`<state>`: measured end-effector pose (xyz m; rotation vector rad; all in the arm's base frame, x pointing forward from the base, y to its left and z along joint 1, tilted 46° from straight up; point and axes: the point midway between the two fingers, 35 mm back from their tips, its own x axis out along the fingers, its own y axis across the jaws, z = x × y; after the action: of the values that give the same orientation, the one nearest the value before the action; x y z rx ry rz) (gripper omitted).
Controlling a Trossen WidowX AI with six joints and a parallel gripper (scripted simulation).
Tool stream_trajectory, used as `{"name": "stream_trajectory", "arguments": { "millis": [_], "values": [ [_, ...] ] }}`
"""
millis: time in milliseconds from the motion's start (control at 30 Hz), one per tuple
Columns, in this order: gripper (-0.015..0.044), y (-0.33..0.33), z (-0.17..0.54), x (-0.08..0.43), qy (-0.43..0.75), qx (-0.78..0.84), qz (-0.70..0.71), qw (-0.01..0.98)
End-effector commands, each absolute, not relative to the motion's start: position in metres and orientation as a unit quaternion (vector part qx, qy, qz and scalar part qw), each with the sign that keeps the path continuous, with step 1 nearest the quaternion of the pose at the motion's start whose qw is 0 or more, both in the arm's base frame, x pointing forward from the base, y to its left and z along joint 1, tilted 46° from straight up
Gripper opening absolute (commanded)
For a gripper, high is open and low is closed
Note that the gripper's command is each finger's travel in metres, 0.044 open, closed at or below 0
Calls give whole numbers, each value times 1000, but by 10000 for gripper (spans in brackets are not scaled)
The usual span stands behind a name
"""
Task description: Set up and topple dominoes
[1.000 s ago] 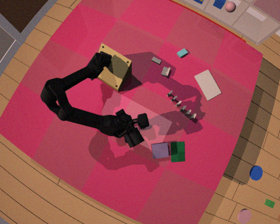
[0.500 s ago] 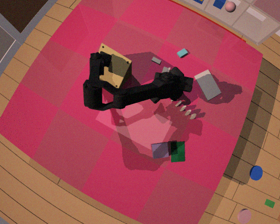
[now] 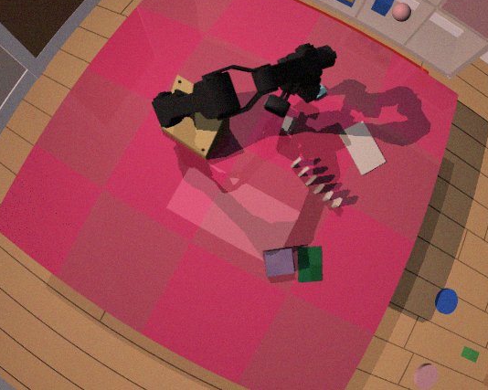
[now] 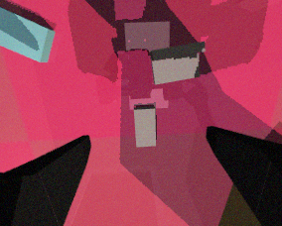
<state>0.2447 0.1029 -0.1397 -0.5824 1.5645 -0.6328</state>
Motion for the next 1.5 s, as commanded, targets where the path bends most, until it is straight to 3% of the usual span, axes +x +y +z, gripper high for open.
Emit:
{"name": "stream_trajectory", "arguments": {
  "millis": [0,133,867,1267,1467],
  "values": [
    [440,87,-158,243,682,-251,-282,627],
    [440,61,-182,237,681,-252,-283,626],
    [440,48,-193,232,681,-252,-283,626],
    [125,48,-193,232,681,-252,-283,626],
    [107,48,-193,232,681,-252,-283,626]
  ]
}}
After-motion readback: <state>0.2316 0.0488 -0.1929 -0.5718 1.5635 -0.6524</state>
